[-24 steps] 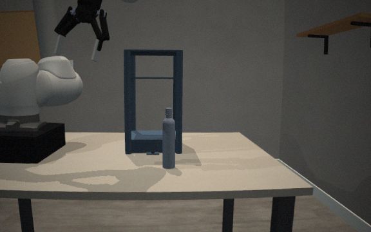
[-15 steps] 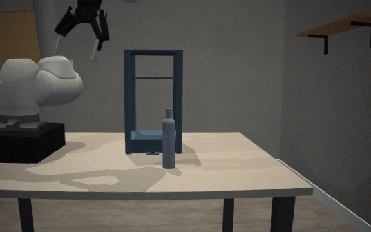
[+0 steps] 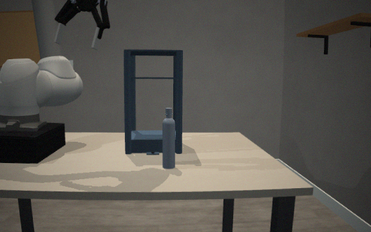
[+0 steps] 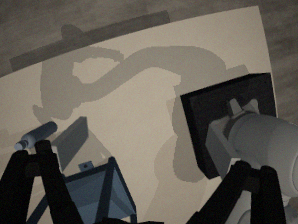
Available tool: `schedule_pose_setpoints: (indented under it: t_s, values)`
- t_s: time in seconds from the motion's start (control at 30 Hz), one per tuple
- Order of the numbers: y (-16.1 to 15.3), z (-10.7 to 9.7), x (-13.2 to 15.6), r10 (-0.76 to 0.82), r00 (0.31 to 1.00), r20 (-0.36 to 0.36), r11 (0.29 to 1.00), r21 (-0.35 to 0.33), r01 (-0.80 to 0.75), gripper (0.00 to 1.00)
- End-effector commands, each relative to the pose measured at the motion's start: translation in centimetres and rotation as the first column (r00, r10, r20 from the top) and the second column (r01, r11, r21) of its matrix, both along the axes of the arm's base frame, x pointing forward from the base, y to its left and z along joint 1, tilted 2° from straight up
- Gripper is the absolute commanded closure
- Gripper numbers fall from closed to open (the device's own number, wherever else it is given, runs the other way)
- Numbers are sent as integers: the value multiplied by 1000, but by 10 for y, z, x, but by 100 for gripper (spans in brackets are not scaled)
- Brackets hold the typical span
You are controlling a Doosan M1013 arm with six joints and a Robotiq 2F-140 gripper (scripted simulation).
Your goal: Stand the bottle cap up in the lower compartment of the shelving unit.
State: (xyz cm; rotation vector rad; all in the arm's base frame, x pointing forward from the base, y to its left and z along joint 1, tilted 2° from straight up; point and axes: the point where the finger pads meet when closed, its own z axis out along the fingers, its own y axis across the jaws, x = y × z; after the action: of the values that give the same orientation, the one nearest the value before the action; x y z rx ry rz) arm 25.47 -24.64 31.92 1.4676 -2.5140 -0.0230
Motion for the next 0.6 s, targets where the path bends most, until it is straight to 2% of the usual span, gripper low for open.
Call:
schedule_pose_setpoints:
  t_s: [0.0,0.07,0.33,0.43,0.57]
  values:
    - [2,42,-2,0,1000,4,1000,0,0,0]
    - [2,48,-3,0,1000,4,1000,0,0,0]
    - [0,46,3,8,1000,8,1000,3,-8,0]
    - [-13,36,48,69,997,41,997,22,-70,0]
    - [-22,25,84,115,991,68,992,36,-118,0]
